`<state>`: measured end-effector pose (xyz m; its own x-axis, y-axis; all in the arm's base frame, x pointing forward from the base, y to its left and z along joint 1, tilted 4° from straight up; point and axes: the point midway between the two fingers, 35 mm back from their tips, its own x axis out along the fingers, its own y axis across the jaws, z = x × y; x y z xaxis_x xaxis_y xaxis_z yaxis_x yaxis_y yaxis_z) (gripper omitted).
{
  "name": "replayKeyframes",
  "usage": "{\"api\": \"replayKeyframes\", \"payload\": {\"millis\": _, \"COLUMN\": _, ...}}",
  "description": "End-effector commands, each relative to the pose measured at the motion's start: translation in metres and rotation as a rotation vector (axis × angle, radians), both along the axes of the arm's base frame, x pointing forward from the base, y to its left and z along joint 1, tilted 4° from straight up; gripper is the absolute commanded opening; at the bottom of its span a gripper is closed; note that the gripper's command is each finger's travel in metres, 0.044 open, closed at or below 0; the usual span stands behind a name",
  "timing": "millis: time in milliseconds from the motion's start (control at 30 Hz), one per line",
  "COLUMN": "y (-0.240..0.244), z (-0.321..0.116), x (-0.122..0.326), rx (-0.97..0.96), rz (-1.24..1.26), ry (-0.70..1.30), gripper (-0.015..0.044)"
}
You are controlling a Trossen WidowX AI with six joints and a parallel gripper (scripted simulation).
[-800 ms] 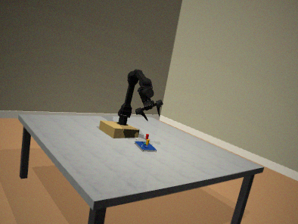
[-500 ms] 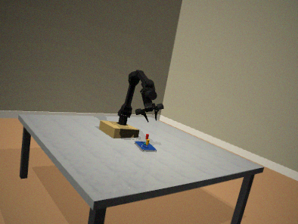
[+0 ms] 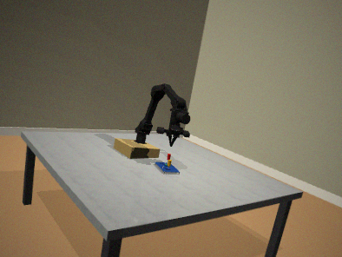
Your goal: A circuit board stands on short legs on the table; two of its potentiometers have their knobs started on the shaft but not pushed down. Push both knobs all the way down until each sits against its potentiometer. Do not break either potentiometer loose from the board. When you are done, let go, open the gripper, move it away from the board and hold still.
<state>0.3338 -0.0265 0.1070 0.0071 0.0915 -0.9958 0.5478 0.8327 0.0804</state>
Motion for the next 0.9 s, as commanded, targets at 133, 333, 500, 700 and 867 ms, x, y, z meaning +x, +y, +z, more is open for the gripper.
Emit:
{"api": "replayKeyframes", "payload": {"millis": 133, "y": 0.0, "z": -0.02, "x": 0.003, "rx": -0.022, "rz": -0.001, "ry": 0.005, "gripper": 0.0}}
{"api": "replayKeyframes", "payload": {"millis": 333, "y": 0.0, "z": -0.02, "x": 0.003, "rx": -0.022, "rz": -0.001, "ry": 0.005, "gripper": 0.0}}
{"api": "replayKeyframes", "payload": {"millis": 500, "y": 0.0, "z": -0.022, "x": 0.003, "rx": -0.022, "rz": -0.001, "ry": 0.005, "gripper": 0.0}}
{"api": "replayKeyframes", "payload": {"millis": 700, "y": 0.001, "z": -0.03, "x": 0.003, "rx": -0.022, "rz": -0.001, "ry": 0.005, "gripper": 0.0}}
{"api": "replayKeyframes", "payload": {"millis": 867, "y": 0.001, "z": -0.039, "x": 0.003, "rx": -0.022, "rz": -0.001, "ry": 0.005, "gripper": 0.0}}
